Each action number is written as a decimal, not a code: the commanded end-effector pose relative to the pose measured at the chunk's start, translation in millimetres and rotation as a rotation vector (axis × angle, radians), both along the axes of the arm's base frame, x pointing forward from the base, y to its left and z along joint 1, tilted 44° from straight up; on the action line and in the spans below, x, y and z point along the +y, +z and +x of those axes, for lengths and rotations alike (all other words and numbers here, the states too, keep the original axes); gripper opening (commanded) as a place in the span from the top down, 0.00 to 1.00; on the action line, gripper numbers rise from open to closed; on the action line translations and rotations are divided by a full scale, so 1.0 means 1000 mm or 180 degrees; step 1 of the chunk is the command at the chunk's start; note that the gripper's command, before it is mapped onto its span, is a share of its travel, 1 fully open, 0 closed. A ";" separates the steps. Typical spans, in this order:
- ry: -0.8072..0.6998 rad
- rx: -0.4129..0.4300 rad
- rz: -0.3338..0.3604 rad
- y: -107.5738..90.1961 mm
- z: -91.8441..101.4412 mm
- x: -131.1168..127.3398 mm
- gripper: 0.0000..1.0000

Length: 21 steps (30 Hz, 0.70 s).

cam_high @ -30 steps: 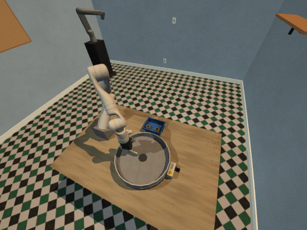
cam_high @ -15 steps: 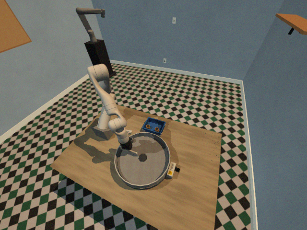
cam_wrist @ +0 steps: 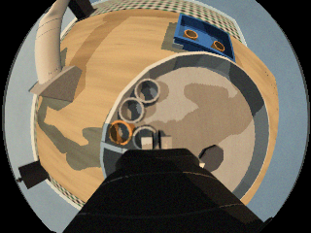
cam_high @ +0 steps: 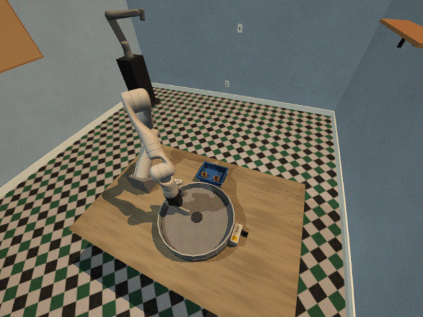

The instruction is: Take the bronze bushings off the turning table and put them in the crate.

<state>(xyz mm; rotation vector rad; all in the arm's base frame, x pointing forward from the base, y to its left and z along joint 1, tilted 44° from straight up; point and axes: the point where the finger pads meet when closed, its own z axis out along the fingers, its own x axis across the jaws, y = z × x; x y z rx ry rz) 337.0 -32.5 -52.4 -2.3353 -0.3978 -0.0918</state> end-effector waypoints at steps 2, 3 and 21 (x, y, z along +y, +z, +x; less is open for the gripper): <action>0.0003 -0.0005 -0.0006 0.000 0.001 0.000 1.00; 0.0003 -0.0005 -0.0006 0.000 0.001 0.000 1.00; 0.0003 -0.0005 -0.0006 0.005 0.001 -0.006 1.00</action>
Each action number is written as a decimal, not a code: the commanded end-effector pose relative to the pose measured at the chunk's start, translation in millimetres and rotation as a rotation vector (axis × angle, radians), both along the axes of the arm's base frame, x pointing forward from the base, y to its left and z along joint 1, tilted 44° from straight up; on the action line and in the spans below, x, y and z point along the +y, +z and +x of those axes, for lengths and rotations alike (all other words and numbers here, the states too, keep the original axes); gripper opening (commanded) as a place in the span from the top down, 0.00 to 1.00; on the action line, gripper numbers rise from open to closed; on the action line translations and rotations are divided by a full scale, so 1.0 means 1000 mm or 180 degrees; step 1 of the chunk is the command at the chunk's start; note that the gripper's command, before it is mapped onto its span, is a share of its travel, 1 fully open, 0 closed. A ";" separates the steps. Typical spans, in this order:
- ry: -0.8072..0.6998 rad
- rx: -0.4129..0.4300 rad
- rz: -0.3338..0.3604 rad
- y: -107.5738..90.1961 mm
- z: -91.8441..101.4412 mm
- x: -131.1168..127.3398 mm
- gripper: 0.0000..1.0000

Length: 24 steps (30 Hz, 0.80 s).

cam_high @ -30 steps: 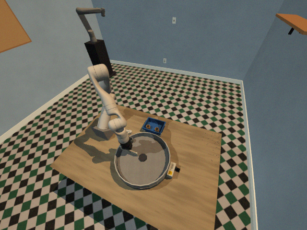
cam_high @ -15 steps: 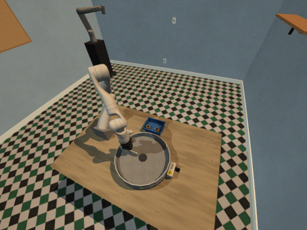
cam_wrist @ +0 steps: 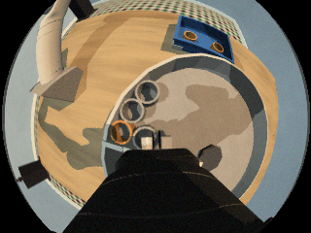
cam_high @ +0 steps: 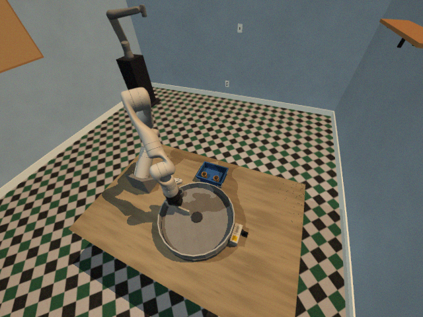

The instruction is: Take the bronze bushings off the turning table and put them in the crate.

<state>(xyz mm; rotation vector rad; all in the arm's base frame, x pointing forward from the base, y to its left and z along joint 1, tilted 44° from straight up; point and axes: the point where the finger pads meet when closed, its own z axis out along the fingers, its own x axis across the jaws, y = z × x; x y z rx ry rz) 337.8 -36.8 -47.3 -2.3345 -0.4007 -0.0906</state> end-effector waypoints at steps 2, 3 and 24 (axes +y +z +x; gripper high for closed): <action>-0.0005 -0.0005 -0.0006 0.000 0.001 -0.001 1.00; -0.0005 -0.0005 -0.0006 0.000 0.001 -0.001 1.00; -0.0005 -0.0004 -0.0006 0.007 0.001 -0.007 1.00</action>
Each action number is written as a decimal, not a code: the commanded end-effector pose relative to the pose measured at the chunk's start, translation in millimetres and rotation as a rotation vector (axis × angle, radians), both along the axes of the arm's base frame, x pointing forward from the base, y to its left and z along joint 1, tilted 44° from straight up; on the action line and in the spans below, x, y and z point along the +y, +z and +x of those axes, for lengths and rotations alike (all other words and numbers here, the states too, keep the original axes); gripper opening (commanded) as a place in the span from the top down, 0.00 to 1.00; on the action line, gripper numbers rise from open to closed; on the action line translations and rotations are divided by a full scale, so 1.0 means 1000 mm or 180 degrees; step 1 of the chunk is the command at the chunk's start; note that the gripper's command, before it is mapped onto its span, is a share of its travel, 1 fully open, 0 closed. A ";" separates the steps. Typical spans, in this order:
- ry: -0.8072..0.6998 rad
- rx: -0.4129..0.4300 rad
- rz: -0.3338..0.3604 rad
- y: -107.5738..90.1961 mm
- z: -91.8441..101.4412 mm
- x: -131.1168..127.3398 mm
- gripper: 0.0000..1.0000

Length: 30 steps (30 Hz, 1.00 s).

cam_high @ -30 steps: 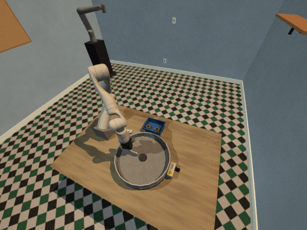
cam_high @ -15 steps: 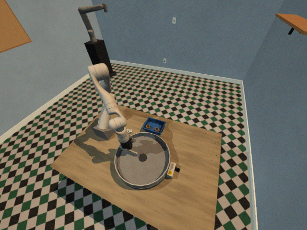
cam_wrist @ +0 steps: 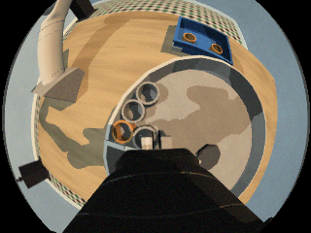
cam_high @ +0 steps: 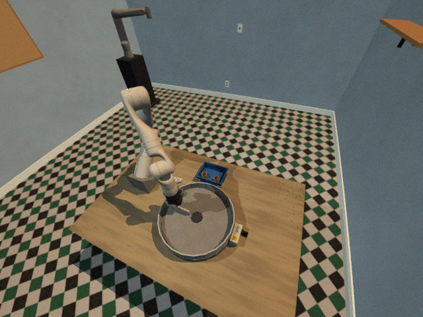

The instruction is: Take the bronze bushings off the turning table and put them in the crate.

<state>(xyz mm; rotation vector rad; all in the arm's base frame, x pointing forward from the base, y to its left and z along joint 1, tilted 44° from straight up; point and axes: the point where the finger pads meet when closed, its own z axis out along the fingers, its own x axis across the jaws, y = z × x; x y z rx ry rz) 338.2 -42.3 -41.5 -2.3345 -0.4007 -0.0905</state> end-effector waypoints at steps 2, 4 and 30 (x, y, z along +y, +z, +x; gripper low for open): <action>-0.0005 -0.0005 -0.0006 0.003 0.001 -0.004 1.00; -0.0005 -0.0005 -0.0006 0.005 0.001 -0.006 1.00; -0.0005 -0.0004 -0.0006 0.011 0.001 -0.011 1.00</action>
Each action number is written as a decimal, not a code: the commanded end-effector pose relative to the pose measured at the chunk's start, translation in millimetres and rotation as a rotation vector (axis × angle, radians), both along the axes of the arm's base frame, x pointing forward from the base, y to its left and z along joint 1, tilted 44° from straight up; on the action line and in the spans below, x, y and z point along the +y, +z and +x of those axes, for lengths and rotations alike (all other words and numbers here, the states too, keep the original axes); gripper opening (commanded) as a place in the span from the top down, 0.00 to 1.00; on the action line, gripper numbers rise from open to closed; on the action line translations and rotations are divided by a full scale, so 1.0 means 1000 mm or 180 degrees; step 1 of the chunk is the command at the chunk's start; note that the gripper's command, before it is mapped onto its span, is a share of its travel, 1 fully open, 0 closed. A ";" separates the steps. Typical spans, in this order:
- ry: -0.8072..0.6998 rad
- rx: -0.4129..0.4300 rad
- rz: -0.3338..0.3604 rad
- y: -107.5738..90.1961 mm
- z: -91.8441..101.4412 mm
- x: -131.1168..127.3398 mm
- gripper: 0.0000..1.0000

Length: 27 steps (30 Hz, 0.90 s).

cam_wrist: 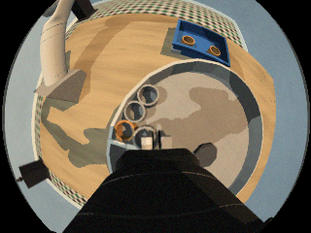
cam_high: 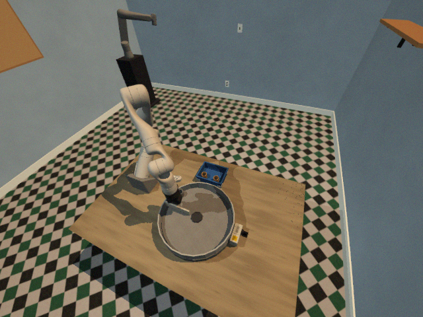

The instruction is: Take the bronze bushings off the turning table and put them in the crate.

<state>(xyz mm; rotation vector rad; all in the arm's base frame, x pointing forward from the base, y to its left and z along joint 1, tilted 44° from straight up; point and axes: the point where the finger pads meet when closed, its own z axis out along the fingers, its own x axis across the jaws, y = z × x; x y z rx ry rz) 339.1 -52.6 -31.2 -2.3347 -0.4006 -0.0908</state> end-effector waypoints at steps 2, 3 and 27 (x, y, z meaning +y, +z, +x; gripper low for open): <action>-0.0004 -0.0004 -0.0005 0.000 0.000 -0.001 1.00; -0.0004 -0.0004 -0.0005 0.000 0.000 -0.001 1.00; -0.0004 -0.0003 -0.0004 0.011 0.001 -0.011 1.00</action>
